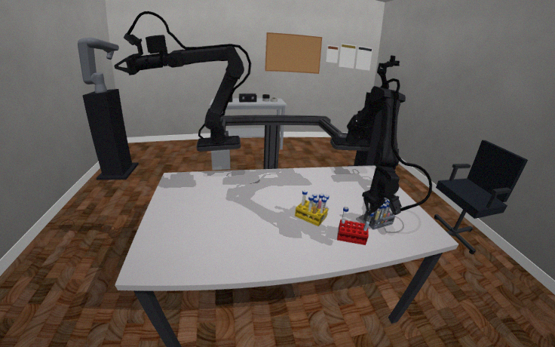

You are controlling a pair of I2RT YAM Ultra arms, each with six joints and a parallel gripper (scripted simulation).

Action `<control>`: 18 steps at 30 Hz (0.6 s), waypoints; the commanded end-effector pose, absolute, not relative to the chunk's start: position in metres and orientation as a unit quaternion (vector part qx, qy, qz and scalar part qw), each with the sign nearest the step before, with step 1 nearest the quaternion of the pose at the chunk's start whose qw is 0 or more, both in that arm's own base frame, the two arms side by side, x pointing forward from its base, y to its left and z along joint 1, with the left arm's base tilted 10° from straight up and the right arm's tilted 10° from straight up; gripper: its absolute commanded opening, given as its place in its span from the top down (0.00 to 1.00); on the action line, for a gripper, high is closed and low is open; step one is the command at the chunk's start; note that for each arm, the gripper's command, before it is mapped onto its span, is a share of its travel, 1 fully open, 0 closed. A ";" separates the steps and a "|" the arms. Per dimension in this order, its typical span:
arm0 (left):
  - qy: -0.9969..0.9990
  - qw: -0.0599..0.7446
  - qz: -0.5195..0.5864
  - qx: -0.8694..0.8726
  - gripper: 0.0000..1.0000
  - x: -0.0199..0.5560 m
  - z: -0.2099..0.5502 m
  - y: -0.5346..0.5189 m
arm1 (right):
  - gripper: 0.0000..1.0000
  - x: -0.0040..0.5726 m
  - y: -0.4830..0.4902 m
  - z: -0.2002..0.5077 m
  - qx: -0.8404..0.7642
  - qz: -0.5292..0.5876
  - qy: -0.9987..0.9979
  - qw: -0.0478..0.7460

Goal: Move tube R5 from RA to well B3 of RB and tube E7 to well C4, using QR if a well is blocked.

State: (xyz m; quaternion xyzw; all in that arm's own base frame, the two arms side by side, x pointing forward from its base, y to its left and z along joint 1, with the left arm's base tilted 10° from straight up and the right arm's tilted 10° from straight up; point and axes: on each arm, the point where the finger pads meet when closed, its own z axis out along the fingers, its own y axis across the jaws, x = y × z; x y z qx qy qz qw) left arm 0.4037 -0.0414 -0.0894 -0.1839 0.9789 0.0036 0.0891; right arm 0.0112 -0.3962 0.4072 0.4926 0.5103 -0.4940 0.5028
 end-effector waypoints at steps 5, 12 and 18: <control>0.980 0.088 0.007 -0.180 1.00 0.399 -0.081 -0.046 | 1.00 0.003 -0.385 0.432 0.488 -0.510 0.490 0.512; 0.979 0.088 0.007 -0.182 1.00 0.396 -0.073 -0.045 | 1.00 0.003 -0.385 0.432 0.488 -0.510 0.490 0.512; 0.978 0.098 0.004 -0.184 1.00 0.403 -0.062 -0.044 | 1.00 0.003 -0.385 0.432 0.488 -0.510 0.490 0.512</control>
